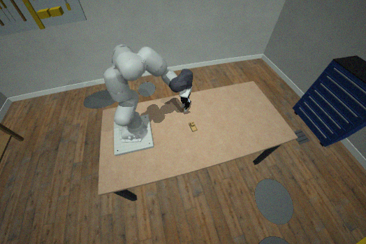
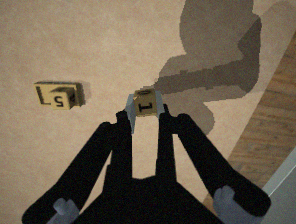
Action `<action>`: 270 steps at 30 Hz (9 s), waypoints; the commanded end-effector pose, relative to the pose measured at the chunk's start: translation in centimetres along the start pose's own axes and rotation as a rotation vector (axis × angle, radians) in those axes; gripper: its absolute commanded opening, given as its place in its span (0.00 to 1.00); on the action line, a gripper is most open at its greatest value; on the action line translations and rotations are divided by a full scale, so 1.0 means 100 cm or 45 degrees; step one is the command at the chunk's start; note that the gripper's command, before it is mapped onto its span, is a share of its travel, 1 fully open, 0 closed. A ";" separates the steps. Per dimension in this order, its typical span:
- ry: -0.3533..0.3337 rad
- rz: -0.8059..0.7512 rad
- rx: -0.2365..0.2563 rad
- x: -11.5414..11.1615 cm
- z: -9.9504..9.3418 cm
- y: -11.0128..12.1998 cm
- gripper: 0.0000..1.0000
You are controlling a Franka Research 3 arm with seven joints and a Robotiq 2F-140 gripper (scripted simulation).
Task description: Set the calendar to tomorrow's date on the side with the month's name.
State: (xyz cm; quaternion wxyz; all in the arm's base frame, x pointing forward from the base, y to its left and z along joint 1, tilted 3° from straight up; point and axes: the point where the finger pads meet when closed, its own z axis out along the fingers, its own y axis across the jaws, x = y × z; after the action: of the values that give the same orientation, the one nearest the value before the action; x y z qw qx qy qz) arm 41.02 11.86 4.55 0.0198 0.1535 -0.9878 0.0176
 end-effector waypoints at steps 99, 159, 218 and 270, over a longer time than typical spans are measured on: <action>-0.035 0.050 0.018 -0.013 0.042 -0.004 0.17; -0.035 0.047 0.018 -0.011 0.042 -0.004 0.17; -0.035 0.047 0.018 -0.011 0.045 -0.004 0.17; -0.035 0.047 0.018 -0.011 0.046 -0.004 0.17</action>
State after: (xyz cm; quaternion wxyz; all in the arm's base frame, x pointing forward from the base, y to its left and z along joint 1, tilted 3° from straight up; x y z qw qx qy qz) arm 42.03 11.55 -0.03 0.0057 0.1347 -0.9906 0.0230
